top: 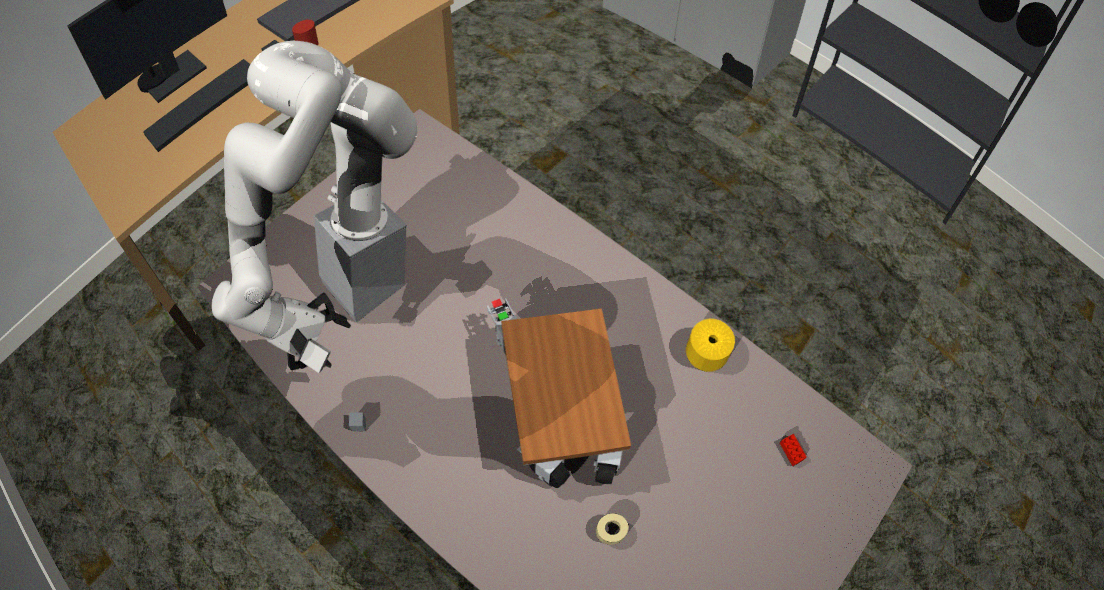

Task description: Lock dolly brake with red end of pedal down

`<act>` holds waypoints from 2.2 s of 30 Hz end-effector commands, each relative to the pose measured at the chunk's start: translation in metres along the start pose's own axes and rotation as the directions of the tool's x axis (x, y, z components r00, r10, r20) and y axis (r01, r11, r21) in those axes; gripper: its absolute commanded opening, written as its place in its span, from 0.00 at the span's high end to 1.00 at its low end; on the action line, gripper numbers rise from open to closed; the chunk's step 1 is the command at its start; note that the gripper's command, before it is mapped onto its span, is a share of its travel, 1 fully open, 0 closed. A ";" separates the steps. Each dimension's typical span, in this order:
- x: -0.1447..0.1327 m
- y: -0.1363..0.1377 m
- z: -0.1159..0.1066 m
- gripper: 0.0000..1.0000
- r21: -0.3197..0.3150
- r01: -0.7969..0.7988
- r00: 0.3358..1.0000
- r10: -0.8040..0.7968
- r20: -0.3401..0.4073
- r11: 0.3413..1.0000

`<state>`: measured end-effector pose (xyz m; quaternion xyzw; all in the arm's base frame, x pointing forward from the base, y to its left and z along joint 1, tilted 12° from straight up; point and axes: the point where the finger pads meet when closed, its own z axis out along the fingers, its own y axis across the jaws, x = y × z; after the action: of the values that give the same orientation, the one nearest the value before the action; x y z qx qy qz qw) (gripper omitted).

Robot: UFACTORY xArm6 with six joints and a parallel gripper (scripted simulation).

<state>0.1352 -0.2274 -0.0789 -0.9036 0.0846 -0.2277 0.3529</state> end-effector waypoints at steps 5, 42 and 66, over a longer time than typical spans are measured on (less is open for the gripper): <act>0.001 0.001 -0.001 0.00 -0.003 0.002 1.000 -0.002 0.000 1.000; 0.078 -0.071 0.055 1.00 -0.030 0.333 0.857 -0.289 0.427 0.942; 0.123 -0.213 0.141 1.00 0.065 0.771 0.456 -0.620 0.638 0.633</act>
<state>0.2915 -0.0660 0.0007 -0.9285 -0.3273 -0.0398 0.1706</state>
